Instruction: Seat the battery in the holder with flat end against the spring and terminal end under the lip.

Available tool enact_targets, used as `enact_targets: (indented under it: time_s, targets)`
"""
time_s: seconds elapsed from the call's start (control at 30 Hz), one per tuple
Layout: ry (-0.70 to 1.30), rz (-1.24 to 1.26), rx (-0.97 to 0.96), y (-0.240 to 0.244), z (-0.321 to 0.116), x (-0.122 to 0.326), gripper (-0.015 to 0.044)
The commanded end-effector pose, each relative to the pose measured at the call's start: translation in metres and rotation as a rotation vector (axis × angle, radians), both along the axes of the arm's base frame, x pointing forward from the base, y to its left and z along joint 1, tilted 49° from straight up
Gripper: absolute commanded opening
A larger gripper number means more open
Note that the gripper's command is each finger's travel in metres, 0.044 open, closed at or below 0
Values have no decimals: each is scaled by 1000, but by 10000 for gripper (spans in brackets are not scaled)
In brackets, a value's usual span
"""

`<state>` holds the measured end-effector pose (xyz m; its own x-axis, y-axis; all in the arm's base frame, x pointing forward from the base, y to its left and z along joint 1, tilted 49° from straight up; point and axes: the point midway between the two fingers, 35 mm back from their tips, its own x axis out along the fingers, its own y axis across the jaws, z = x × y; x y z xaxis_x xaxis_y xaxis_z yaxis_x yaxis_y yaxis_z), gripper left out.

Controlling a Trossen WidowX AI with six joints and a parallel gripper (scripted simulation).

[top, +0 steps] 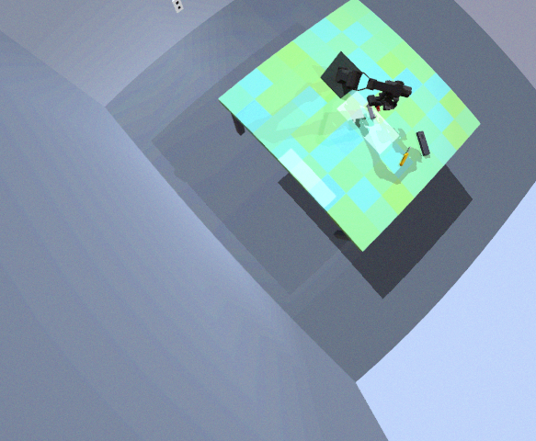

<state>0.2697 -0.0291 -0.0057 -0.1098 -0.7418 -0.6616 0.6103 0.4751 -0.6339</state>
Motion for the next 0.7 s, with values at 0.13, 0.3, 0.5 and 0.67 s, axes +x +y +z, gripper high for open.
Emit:
enact_targets:
  time_s: [0.13,0.3,0.5,0.67]
  targets:
    - [-48,79,-65,-15,-12,-2,66]
    - [-82,120,-104,-23,-16,-3,66]
    - [-104,145,-125,-28,-18,-5,66]
    - [-116,165,-138,-28,-21,-5,66]
